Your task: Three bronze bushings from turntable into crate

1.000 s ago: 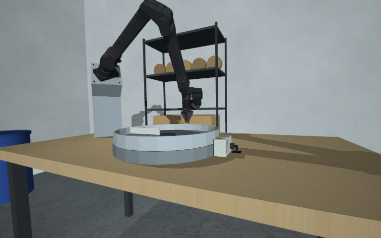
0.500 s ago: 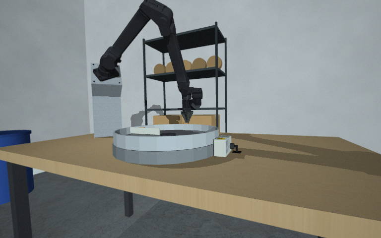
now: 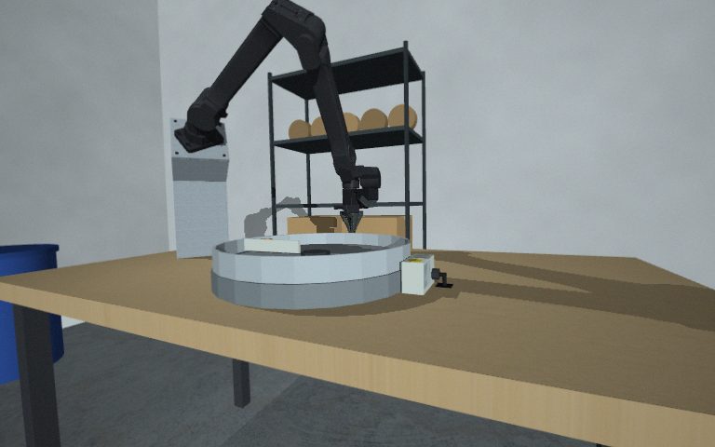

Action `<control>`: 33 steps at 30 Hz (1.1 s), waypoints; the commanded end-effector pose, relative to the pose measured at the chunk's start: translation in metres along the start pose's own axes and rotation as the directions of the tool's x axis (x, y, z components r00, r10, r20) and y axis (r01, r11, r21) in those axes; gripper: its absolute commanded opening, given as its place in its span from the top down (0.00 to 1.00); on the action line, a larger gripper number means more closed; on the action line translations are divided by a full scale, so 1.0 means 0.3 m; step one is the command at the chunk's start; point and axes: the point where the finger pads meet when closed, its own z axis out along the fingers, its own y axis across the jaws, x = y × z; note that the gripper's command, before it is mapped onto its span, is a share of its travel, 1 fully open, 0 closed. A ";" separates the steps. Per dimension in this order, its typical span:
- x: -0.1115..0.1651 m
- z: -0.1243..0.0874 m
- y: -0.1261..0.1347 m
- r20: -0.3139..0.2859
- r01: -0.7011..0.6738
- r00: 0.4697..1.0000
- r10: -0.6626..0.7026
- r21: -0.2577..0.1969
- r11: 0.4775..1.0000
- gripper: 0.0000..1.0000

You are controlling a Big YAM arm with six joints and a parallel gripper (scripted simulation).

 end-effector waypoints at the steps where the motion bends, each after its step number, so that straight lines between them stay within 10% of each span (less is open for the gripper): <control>1: 0.009 0.025 0.015 0.001 0.013 1.000 -0.013 -0.005 1.000 1.00; 33: 0.016 0.102 0.022 0.002 0.018 1.000 -0.018 -0.011 1.000 1.00</control>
